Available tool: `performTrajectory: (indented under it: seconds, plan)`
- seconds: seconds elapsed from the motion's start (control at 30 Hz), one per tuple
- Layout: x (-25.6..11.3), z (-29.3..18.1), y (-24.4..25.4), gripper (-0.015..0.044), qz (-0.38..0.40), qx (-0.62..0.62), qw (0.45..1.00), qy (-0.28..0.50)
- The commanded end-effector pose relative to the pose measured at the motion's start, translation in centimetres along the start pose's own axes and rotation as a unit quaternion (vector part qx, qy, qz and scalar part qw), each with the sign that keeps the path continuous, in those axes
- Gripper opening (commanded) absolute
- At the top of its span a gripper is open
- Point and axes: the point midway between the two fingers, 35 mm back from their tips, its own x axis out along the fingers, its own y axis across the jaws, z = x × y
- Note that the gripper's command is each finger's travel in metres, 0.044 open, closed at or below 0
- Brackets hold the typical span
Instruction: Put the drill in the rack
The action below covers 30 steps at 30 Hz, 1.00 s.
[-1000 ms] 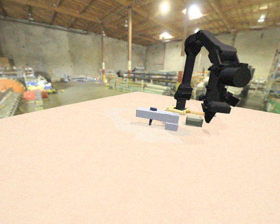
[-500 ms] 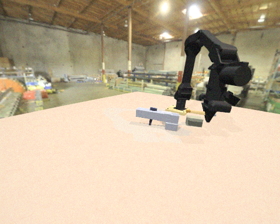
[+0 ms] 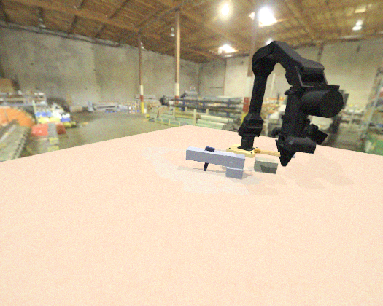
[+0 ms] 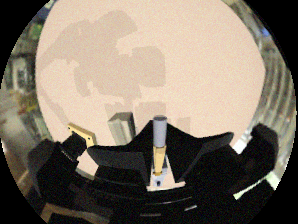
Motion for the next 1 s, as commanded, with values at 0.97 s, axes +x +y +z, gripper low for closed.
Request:
performTrajectory:
  seconds: [0.97]
  plan:
    - [0.1, 1.1, 5.6, 0.0000, -0.003, 0.000, 1.000, -0.003]
